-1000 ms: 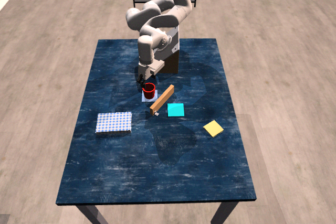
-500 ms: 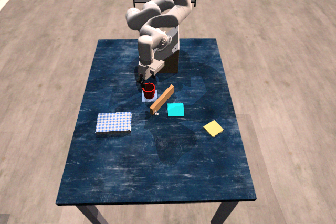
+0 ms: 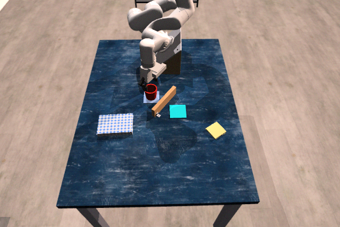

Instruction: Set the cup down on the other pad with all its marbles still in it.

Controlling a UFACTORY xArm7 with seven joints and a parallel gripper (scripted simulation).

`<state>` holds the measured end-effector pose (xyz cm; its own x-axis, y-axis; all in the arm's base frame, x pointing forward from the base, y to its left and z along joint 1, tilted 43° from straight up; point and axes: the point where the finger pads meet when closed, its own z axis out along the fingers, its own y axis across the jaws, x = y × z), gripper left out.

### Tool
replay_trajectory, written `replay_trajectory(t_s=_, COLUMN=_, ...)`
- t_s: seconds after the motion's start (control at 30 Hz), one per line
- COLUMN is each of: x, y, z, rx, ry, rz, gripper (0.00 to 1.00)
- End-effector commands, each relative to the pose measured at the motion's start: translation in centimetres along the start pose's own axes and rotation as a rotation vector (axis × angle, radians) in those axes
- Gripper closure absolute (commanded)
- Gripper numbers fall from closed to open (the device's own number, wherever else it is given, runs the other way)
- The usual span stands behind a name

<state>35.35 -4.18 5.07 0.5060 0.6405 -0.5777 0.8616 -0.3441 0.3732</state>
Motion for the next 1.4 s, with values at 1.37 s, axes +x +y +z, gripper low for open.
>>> replay_trajectory(t_s=1.37, x=0.3, y=0.2, z=5.9, rx=-0.002, ry=0.003, rz=-0.001, gripper=0.01)
